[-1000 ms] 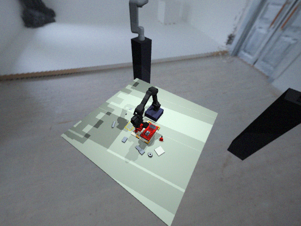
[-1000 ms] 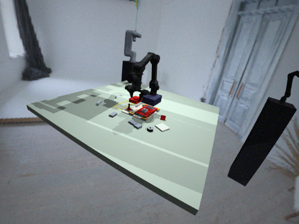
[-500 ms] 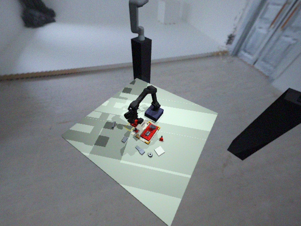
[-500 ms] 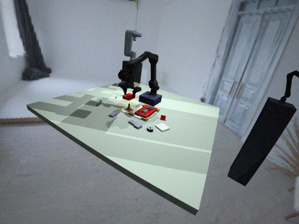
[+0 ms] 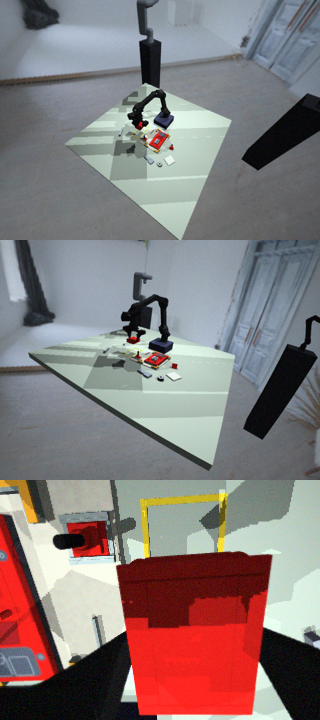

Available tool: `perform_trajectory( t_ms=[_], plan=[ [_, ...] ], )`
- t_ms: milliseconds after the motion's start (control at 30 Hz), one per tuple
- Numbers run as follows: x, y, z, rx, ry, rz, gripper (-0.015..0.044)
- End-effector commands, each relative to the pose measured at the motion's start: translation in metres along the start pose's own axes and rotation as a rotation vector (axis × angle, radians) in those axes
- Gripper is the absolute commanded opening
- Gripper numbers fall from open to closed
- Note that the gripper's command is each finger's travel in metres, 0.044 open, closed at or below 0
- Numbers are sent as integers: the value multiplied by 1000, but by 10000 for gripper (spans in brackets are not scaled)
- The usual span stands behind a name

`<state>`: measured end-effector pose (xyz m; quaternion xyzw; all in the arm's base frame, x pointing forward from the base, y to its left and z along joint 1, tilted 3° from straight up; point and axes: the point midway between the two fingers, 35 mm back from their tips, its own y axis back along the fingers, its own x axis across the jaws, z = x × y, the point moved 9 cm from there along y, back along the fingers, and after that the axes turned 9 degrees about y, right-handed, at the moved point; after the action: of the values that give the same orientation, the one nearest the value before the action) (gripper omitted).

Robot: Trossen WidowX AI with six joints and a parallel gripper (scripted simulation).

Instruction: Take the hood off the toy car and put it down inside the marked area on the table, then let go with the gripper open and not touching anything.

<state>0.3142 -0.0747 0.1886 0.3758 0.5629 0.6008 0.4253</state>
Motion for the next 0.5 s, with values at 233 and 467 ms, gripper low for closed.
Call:
perform_trajectory(
  t_ms=[233,467],
  plan=[
    [-3,-4,-4,-4,11,5,0],
    [-3,-10,-3,-4,11,5,0]
  ],
)
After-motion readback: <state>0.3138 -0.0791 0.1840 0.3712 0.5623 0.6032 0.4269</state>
